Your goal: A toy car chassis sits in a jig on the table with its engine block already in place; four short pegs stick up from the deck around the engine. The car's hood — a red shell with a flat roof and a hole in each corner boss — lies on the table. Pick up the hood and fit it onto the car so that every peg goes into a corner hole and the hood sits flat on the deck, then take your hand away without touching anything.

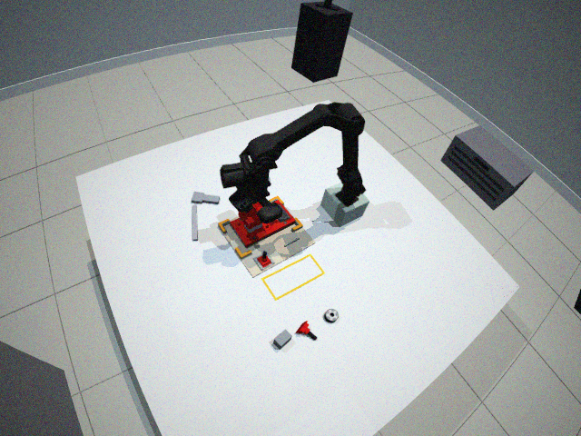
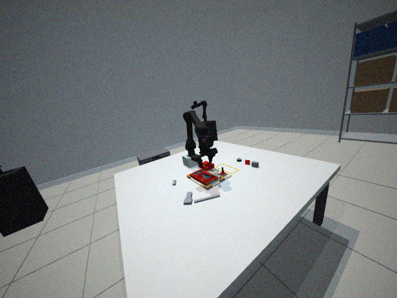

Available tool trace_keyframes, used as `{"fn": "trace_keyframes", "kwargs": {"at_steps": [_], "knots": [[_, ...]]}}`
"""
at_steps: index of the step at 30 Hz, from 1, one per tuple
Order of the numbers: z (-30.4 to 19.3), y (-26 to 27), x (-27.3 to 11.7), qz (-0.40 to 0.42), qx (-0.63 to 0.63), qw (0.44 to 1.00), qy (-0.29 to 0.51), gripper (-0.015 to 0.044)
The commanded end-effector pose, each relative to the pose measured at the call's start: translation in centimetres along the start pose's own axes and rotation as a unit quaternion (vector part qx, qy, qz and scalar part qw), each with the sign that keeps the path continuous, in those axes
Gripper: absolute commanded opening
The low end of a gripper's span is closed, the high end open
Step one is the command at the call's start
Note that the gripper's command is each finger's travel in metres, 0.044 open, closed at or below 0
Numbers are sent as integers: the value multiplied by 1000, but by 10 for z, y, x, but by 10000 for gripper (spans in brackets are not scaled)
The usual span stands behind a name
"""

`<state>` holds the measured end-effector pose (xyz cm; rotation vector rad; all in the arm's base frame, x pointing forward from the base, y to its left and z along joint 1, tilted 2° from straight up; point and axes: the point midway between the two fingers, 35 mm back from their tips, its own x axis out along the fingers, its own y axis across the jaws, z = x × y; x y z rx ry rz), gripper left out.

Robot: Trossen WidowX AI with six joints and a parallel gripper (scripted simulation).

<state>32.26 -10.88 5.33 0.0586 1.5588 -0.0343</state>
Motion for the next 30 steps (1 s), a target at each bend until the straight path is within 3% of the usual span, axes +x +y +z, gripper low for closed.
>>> {"fn": "trace_keyframes", "kwargs": {"at_steps": [1, 8, 17, 30], "knots": [[-1, -15, -2, -3, 2, 1000, -2, 0], [-1, -11, 3, -3, 3, 1000, -2, 0], [-1, -11, 47, -3, 3, 1000, -2, 0], [-1, -13, 48, -3, 3, 1000, -2, 0]]}}
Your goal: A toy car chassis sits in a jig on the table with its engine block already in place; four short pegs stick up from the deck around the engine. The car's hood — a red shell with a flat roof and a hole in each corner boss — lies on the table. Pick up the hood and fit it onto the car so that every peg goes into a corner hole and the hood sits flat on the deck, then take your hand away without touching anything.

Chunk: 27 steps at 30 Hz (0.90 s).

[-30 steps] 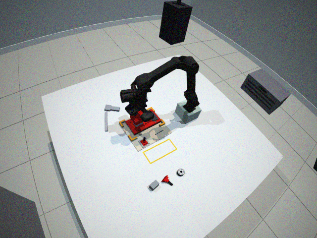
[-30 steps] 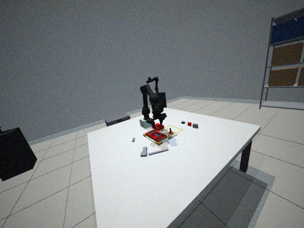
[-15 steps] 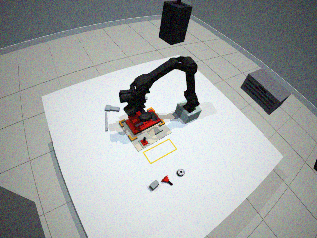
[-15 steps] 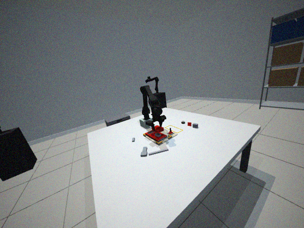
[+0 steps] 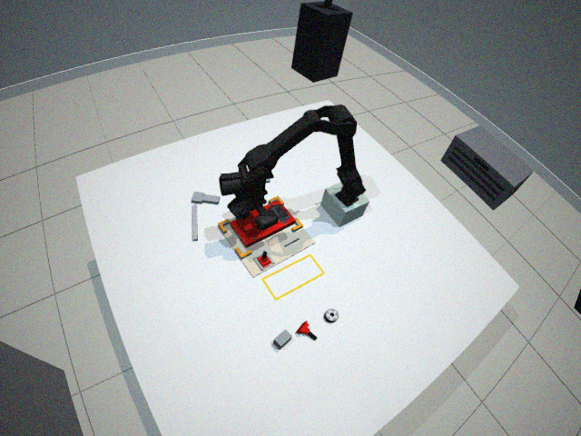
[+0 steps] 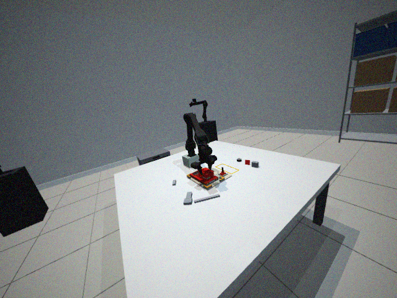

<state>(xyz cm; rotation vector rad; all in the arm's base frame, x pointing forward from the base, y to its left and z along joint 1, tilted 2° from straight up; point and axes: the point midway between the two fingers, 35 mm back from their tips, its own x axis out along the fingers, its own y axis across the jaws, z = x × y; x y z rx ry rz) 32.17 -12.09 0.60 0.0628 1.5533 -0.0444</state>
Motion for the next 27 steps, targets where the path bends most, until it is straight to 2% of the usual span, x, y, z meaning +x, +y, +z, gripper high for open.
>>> {"fn": "trace_keyframes", "kwargs": {"at_steps": [1, 27], "knots": [[0, 0, 1, -1, -2, 1000, 1, 0], [-1, -1, 4, -1, -2, 1000, 1, 0]]}}
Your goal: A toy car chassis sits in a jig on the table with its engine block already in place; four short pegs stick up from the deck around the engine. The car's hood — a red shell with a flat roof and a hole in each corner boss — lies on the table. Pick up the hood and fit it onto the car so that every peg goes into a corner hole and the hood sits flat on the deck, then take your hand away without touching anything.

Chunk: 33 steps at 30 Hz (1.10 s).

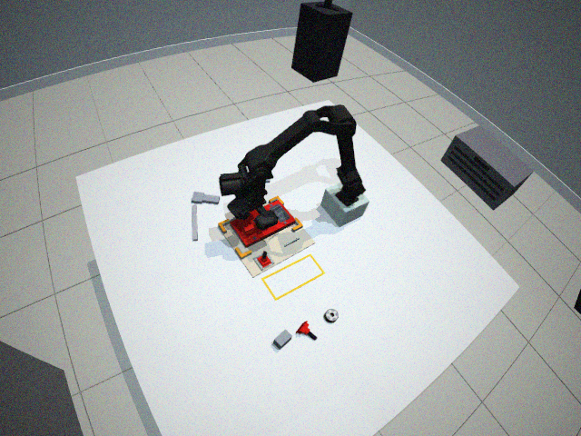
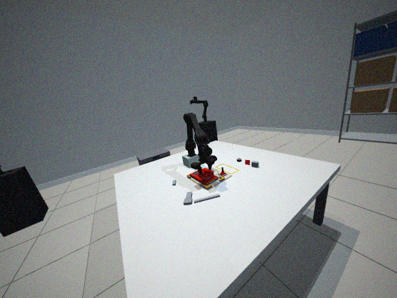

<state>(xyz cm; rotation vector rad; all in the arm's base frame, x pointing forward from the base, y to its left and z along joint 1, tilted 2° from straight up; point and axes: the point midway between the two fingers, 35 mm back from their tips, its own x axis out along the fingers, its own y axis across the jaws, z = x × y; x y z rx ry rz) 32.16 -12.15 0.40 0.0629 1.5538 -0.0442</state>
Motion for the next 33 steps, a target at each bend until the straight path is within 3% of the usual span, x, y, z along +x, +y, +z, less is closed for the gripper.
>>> {"fn": "trace_keyframes", "kwargs": {"at_steps": [1, 33], "knots": [[-1, 0, 2, -1, -2, 1000, 1, 0], [0, 0, 8, -1, -2, 1000, 1, 0]]}}
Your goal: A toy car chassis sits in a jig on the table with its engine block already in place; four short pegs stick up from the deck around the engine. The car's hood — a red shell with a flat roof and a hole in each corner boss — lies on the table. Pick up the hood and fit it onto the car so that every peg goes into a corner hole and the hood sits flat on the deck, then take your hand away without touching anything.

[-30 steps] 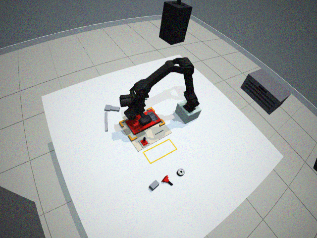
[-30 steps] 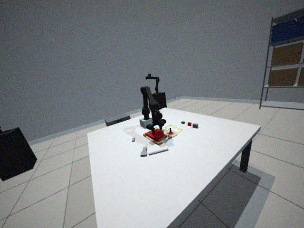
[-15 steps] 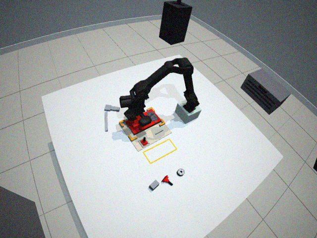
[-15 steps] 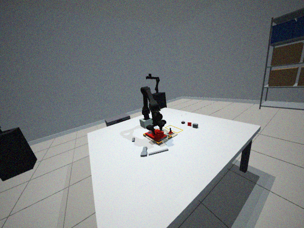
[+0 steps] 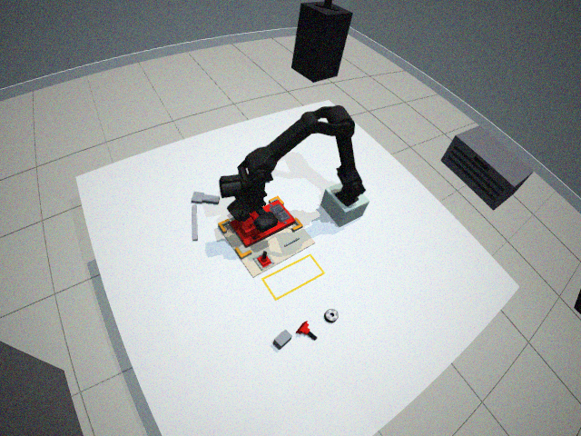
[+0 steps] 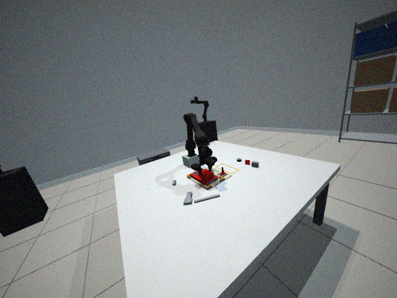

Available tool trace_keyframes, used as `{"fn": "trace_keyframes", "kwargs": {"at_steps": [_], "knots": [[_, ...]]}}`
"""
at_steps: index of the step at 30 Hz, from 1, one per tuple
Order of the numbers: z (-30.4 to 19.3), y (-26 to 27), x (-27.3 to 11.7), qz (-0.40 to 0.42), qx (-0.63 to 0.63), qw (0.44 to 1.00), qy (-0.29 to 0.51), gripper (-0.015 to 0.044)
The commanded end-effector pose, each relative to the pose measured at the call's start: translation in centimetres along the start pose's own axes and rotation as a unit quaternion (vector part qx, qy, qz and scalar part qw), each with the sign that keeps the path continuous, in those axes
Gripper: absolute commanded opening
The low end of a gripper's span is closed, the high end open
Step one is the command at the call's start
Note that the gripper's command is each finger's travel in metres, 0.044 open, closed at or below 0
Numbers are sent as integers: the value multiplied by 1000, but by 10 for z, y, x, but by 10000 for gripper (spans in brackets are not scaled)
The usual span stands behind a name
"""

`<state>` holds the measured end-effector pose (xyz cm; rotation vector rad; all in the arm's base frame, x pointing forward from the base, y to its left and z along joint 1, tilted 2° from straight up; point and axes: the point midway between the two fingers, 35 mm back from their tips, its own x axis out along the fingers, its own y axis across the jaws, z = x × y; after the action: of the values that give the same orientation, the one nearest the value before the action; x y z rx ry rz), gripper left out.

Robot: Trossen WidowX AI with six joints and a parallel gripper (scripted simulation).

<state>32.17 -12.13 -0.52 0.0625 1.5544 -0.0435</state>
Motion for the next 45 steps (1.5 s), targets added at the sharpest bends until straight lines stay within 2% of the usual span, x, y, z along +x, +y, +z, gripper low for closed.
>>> {"fn": "trace_keyframes", "kwargs": {"at_steps": [1, 45], "knots": [[0, 0, -1, -1, -1, 1000, 1, 0], [-1, 0, 0, -1, -1, 1000, -1, 0]]}}
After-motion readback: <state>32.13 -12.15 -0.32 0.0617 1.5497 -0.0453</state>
